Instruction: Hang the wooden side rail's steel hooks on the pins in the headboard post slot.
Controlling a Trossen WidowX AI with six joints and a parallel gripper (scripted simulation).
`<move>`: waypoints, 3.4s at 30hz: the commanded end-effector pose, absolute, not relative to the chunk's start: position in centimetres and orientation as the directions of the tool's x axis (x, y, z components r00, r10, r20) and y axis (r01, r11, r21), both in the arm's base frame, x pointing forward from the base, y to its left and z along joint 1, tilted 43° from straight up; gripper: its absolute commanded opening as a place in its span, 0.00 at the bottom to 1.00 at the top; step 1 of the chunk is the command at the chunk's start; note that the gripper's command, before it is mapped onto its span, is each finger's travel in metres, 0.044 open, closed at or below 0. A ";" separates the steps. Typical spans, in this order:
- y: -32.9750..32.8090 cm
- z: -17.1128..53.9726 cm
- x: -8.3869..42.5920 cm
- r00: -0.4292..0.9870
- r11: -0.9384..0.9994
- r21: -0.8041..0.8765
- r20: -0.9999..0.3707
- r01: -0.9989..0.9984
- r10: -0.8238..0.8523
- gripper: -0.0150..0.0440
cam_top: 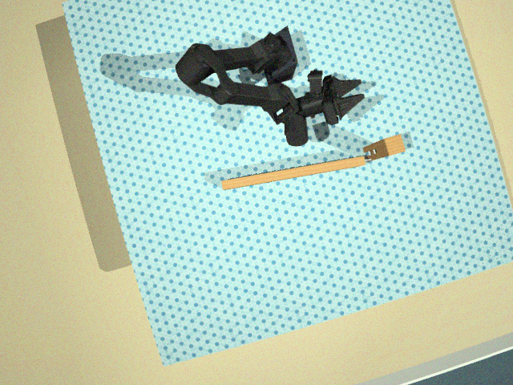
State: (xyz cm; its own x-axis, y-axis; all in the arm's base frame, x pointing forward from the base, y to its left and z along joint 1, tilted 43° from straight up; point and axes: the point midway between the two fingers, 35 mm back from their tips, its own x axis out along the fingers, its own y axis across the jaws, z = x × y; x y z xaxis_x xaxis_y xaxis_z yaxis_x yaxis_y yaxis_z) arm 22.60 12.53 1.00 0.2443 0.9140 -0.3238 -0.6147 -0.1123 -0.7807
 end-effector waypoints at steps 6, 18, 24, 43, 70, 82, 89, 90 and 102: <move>12.4 -2.8 23.5 0.332 -0.080 -0.634 -0.503 -0.769 0.798 1.00; 6.8 -8.3 26.1 0.712 0.637 -0.480 -0.684 -0.603 0.158 1.00; 4.6 -7.4 26.1 0.794 0.817 -0.478 -0.607 -0.322 -0.042 1.00; 4.6 -7.4 26.1 0.794 0.817 -0.478 -0.607 -0.322 -0.042 1.00; 5.0 -8.9 30.3 0.641 0.708 -0.469 -0.767 -0.528 -0.030 1.00; 4.5 -4.4 33.5 0.497 0.609 -0.388 -0.868 -0.692 0.011 1.00; 4.0 -3.0 32.6 0.408 0.581 -0.322 -0.913 -0.747 0.019 1.00; 4.0 -2.9 32.6 0.407 0.581 -0.321 -0.913 -0.748 0.019 1.00; 4.0 -2.9 32.6 0.407 0.581 -0.321 -0.913 -0.748 0.019 1.00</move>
State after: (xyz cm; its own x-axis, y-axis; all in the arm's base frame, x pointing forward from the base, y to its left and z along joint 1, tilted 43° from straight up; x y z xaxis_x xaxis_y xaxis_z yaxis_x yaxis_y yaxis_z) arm 31.82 4.24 -5.44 0.4452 -0.0087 -0.8954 -0.7094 0.6067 -0.3587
